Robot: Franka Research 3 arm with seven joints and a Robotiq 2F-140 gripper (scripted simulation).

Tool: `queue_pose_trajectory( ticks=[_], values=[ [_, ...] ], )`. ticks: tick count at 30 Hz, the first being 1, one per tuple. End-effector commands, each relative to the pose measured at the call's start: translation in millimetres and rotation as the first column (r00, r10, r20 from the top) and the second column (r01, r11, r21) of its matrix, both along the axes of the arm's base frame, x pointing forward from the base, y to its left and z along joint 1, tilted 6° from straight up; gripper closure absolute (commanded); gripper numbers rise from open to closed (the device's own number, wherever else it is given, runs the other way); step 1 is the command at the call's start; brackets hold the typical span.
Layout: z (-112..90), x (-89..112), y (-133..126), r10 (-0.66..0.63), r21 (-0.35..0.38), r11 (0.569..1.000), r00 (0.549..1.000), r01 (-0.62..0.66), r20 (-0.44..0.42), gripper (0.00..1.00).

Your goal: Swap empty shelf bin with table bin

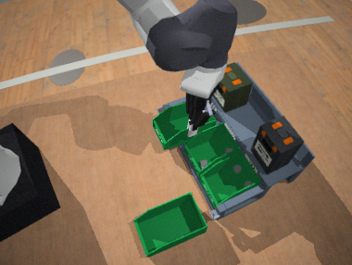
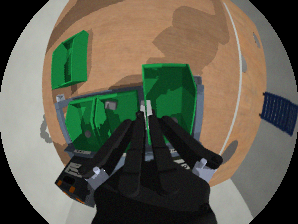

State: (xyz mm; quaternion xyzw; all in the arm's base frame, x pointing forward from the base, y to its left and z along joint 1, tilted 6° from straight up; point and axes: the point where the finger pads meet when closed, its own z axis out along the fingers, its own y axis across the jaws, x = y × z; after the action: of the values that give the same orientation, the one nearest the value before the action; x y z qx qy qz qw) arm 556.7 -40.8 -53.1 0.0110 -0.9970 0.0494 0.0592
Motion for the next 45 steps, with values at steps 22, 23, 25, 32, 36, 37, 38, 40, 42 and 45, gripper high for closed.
queue_pose_trajectory(
  ticks=[22,23,25,32,36,37,38,40,42,45],
  values=[
    [1.1,4.5,0.6,0.004,0.002,1.000,1.000,-0.004,0.010,1.00],
    [1.1,4.5,0.6,0.004,0.002,1.000,1.000,-0.004,0.010,1.00],
    [1.0,4.4,0.6,0.004,0.002,1.000,1.000,-0.004,0.012,1.00],
    [-0.6,3.5,0.4,0.006,0.002,1.000,0.999,-0.006,0.034,1.00],
    [-1.0,3.1,0.4,0.007,0.003,1.000,0.999,-0.007,0.041,1.00],
    [-1.0,3.1,0.4,0.007,0.003,1.000,0.999,-0.007,0.041,1.00],
    [-1.0,3.1,0.4,0.007,0.003,1.000,0.999,-0.007,0.041,1.00],
    [-1.0,3.1,0.4,0.007,0.003,1.000,0.999,-0.007,0.041,1.00],
    [-1.0,3.1,0.4,0.007,0.003,1.000,0.999,-0.007,0.041,1.00],
    [-1.0,3.1,0.4,0.007,0.003,1.000,0.999,-0.007,0.041,1.00]
  ],
)
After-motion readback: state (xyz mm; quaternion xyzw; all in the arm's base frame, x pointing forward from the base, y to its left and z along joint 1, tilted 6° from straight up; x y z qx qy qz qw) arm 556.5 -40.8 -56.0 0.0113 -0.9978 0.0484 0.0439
